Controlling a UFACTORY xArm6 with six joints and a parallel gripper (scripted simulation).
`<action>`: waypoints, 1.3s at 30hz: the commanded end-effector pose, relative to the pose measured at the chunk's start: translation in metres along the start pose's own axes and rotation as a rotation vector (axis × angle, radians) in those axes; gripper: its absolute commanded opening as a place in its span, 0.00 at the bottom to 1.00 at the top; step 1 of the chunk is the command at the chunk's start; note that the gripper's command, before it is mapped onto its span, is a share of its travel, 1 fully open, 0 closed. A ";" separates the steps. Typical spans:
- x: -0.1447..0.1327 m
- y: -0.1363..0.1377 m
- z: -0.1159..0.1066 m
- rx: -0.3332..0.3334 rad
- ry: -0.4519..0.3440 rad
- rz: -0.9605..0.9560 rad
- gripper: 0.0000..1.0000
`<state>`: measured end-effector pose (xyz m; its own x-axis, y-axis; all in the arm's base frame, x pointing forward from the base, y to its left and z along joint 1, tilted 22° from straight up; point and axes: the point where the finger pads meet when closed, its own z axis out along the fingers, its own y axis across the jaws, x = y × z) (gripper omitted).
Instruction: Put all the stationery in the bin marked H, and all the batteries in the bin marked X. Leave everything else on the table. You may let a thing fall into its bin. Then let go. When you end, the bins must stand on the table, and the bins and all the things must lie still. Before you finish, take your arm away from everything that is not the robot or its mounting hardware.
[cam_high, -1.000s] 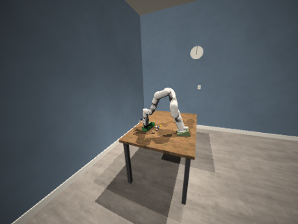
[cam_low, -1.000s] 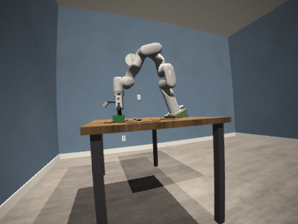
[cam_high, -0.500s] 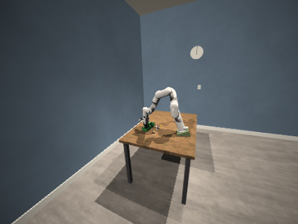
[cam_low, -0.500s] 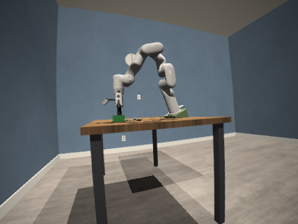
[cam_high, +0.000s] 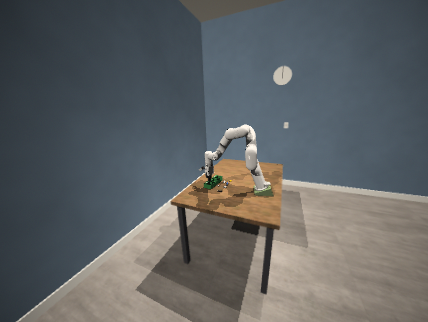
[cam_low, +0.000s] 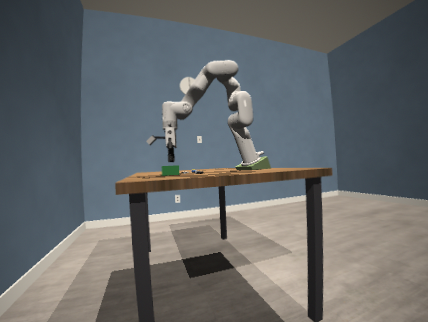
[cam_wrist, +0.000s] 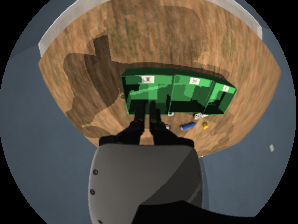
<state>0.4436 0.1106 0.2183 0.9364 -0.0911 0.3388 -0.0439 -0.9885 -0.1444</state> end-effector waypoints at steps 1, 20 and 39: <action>0.001 0.000 -0.012 0.001 0.002 0.000 0.07; 0.001 0.000 -0.120 0.001 0.002 0.000 0.07; -0.022 0.011 -0.115 0.000 0.002 -0.175 0.29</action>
<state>0.3939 0.0931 0.3388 0.9379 -0.0536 0.3428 -0.0094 -0.9915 -0.1295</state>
